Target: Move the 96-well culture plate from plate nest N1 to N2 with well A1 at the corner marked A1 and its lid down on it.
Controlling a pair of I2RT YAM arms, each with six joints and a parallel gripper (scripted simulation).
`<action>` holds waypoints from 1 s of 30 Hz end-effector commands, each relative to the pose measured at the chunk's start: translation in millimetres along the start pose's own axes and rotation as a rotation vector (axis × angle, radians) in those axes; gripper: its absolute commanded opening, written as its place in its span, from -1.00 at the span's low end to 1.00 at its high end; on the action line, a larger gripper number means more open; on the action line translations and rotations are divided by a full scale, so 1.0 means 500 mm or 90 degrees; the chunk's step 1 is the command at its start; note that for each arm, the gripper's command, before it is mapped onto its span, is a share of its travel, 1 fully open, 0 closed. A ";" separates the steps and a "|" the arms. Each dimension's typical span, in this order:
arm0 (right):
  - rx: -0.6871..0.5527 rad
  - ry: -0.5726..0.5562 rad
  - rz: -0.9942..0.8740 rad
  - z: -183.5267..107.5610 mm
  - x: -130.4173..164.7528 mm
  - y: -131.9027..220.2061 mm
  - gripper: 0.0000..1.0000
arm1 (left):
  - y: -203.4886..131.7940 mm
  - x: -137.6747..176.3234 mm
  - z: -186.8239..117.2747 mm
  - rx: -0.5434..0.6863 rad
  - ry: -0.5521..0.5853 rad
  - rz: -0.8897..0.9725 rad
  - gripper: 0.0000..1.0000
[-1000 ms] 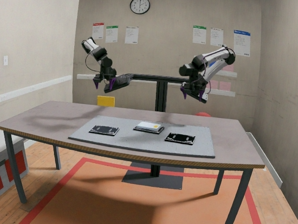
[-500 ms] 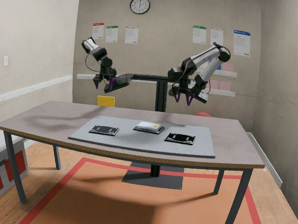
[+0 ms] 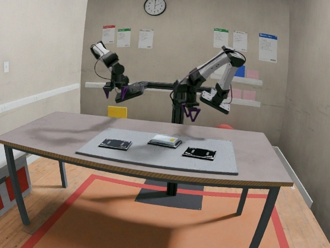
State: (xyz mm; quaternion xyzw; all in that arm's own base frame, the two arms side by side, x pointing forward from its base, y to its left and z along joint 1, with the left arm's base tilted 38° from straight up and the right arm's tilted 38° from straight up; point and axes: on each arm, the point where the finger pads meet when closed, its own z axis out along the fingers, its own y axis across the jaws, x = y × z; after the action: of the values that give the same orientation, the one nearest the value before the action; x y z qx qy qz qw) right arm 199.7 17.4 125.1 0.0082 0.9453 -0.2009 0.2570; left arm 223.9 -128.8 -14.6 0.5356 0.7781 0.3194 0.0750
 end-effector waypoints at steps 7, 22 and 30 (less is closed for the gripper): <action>-0.003 -0.003 -0.003 -0.004 -0.003 0.000 1.00 | -0.025 -0.105 0.021 -0.012 -0.039 0.203 1.00; -0.003 -0.003 -0.003 -0.004 -0.003 0.000 1.00 | -0.072 -0.216 0.073 -0.017 -0.037 0.356 1.00; -0.003 -0.003 -0.003 -0.004 -0.003 0.000 1.00 | -0.094 -0.261 0.097 -0.015 -0.030 0.357 1.00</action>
State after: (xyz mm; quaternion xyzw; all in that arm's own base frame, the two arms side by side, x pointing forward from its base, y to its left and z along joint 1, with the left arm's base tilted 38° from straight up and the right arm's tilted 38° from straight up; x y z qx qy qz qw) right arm 199.7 17.4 125.1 0.0082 0.9453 -0.2009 0.2570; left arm 268.2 -217.5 -104.9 0.7261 0.6045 0.3275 -0.0005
